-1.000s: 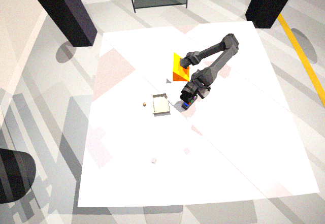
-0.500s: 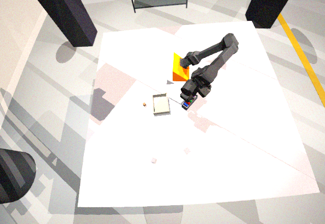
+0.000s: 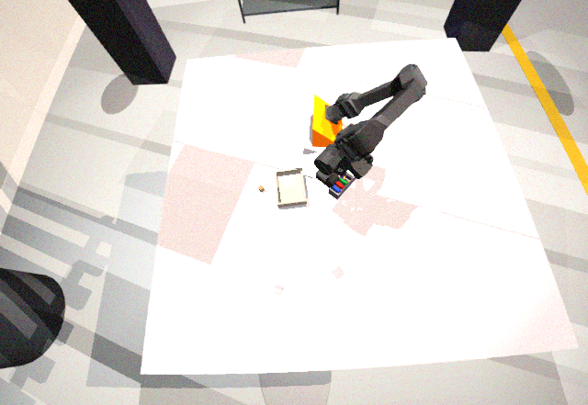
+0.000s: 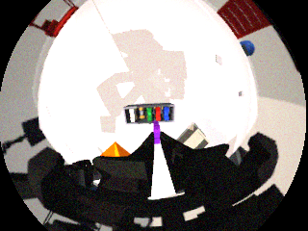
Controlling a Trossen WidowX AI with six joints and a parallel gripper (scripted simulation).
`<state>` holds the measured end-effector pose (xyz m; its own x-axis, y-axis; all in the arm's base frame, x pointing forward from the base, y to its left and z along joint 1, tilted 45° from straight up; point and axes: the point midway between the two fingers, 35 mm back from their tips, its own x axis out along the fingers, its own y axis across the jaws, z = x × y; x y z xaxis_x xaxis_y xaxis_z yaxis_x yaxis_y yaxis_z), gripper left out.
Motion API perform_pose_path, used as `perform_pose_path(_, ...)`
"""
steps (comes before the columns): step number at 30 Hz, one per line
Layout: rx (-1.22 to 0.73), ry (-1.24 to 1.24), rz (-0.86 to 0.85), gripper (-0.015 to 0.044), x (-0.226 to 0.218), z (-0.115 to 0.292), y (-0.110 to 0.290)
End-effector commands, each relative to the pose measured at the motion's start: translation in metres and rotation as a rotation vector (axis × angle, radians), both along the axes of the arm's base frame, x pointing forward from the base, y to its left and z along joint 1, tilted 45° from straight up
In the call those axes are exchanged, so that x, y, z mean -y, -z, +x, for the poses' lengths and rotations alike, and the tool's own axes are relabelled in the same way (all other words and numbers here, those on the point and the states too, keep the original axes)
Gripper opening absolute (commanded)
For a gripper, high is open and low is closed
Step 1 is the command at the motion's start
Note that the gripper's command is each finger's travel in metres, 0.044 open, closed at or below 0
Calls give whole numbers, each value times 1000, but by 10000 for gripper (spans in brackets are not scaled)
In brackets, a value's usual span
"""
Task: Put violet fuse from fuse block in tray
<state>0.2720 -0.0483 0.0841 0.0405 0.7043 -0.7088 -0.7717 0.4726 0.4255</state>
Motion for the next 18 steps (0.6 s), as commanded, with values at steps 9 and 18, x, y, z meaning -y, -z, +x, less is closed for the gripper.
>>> perform_pose_path(9, 6, 0, -15, 0, 47, 18, 37)
perform_pose_path(18, 7, -1, -16, 0, 81, 23, 71)
